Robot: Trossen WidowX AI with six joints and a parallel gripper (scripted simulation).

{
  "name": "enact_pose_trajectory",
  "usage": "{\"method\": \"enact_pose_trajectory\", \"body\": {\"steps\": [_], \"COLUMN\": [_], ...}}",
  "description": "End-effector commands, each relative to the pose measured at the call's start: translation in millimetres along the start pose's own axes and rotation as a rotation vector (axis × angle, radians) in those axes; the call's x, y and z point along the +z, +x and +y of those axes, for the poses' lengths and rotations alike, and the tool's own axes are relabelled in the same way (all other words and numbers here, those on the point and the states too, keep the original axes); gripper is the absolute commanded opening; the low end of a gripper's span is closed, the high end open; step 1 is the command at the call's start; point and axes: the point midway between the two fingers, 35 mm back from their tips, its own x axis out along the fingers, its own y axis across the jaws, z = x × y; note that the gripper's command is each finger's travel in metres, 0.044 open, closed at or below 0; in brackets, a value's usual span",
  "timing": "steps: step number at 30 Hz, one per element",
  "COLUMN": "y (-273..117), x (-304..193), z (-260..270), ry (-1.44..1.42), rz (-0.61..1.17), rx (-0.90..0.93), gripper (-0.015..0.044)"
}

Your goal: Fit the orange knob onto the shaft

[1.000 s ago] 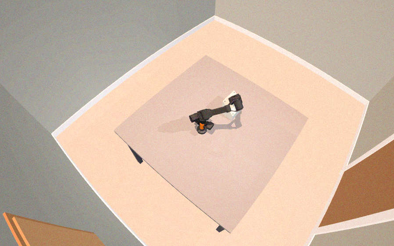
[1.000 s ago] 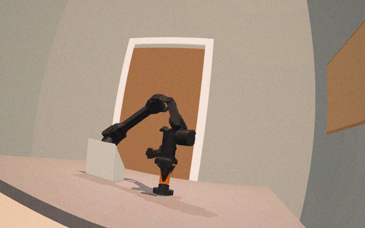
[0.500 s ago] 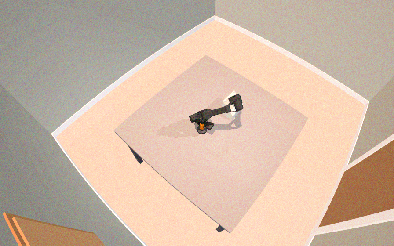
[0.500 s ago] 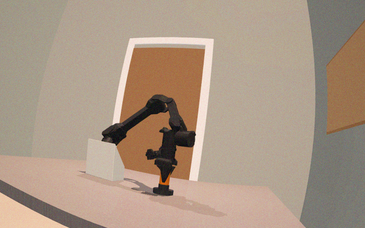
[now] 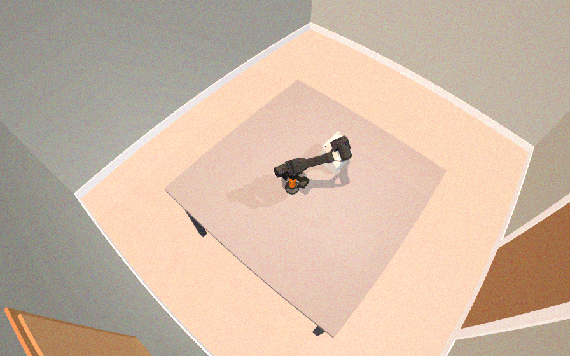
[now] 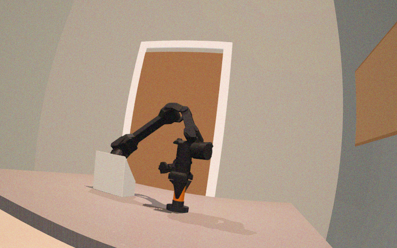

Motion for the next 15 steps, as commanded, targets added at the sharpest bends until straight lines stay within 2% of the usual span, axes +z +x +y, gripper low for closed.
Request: {"method": "enact_pose_trajectory", "body": {"steps": [1,6,8,11,15], "y": [0,-3,-27,-83,-96], "x": [0,0,-3,-2,0], "z": [0,0,2,2,1], "ry": [-0.001,-0.001,0.000,0.000,0.000], "rz": [-0.001,-0.001,-0.001,-0.001,-0.001], "rx": [0.000,0.000,0.003,0.005,0.004], "gripper": [0.0440,0.0440,0.0440,0.0440,0.0440]}}
